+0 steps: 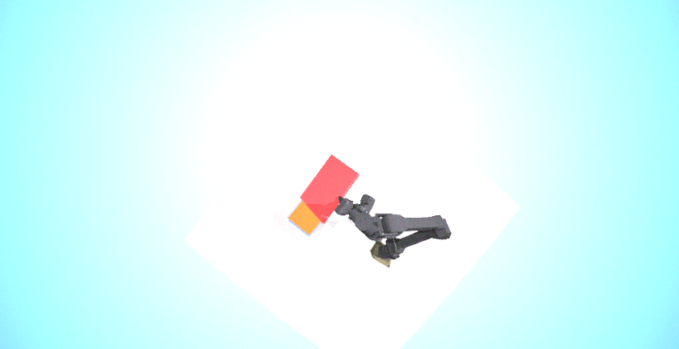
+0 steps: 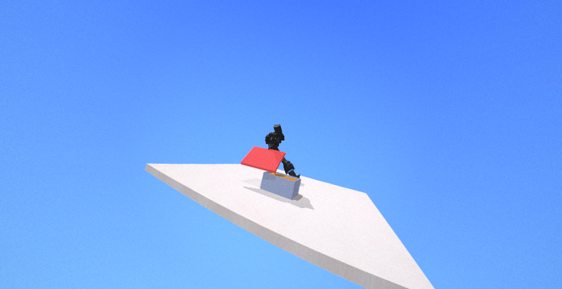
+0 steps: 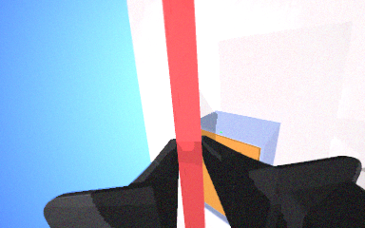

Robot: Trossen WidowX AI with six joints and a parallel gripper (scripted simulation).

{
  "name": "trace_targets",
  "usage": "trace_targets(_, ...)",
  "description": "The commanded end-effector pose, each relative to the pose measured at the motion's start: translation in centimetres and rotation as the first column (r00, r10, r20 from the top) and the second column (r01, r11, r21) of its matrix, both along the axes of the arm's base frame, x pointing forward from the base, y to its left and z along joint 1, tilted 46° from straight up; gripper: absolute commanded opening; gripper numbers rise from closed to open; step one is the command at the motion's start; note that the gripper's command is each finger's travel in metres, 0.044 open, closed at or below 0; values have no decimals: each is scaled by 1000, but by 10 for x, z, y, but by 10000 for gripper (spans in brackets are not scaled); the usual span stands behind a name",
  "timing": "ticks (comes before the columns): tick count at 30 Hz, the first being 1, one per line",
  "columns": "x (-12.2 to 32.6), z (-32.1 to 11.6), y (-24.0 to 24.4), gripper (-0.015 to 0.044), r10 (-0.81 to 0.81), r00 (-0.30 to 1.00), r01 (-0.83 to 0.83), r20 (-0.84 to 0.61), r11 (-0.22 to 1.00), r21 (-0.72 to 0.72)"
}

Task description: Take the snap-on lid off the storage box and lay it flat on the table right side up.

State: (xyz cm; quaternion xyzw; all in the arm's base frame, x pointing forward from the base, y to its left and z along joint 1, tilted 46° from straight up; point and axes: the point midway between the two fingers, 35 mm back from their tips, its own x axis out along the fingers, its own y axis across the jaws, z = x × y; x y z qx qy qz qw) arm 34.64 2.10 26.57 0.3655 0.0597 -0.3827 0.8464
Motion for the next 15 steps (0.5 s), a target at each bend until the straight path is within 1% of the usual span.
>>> trace_targets(1, -3, 11, -3, 0, 11, 1000, -11, 14, 1000, 10)
trace_targets(15, -11, 30, -21, 0, 11, 1000, -11, 13, 1000, 9)
